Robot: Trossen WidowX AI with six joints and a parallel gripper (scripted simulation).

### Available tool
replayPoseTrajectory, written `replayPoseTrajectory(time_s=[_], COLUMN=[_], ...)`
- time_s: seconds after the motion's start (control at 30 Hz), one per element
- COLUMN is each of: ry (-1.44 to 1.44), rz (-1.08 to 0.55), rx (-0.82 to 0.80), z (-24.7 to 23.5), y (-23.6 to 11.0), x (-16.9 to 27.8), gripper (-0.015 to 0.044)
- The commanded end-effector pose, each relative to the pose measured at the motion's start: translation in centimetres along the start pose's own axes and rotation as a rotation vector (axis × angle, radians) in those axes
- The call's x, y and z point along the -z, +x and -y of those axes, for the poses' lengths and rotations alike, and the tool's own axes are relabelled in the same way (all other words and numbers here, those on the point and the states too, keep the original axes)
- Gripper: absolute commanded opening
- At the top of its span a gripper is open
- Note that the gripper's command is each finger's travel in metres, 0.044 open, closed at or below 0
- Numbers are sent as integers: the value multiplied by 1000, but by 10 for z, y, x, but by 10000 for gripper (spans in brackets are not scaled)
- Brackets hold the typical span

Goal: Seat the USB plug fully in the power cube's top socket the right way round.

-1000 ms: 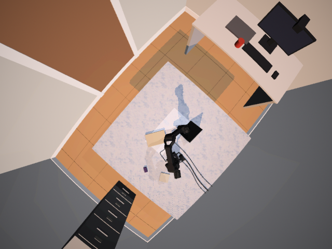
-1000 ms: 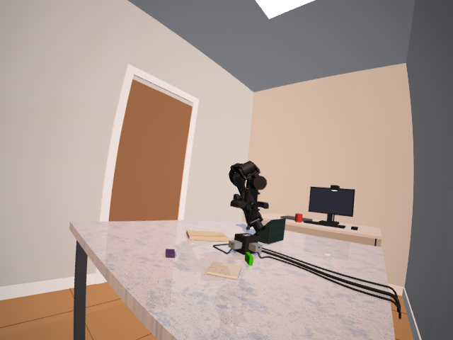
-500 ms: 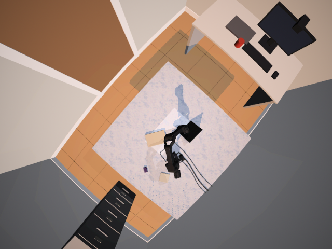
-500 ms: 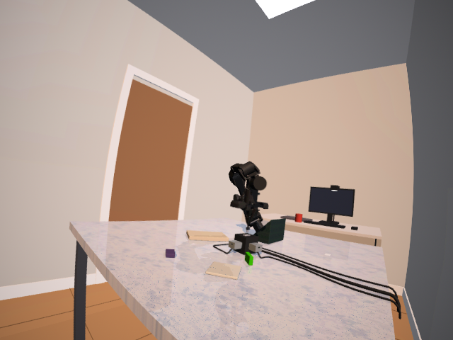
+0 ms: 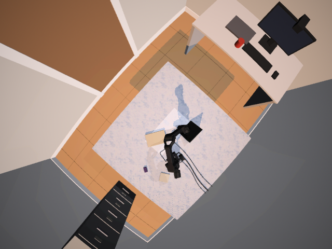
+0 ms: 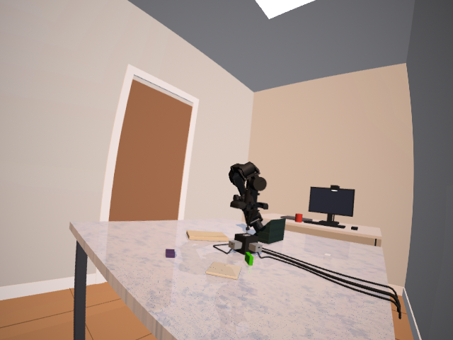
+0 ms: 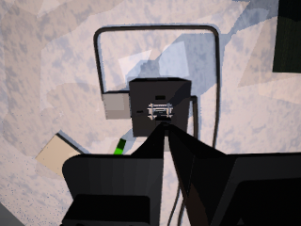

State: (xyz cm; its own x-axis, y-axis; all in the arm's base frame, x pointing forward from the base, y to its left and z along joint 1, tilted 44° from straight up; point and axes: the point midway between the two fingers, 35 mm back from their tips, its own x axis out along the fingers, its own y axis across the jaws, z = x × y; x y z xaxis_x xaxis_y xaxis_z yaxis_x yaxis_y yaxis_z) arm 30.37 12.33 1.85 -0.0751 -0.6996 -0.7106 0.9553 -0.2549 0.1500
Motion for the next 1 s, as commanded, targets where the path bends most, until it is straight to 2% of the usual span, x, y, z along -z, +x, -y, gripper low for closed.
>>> replayPoseTrajectory(time_s=[0.0,0.97], ry=[-7,-19], rz=[1,9], rx=[-4,-4], z=[-1,0], y=[0,4], x=[0,-2], gripper=[0,0])
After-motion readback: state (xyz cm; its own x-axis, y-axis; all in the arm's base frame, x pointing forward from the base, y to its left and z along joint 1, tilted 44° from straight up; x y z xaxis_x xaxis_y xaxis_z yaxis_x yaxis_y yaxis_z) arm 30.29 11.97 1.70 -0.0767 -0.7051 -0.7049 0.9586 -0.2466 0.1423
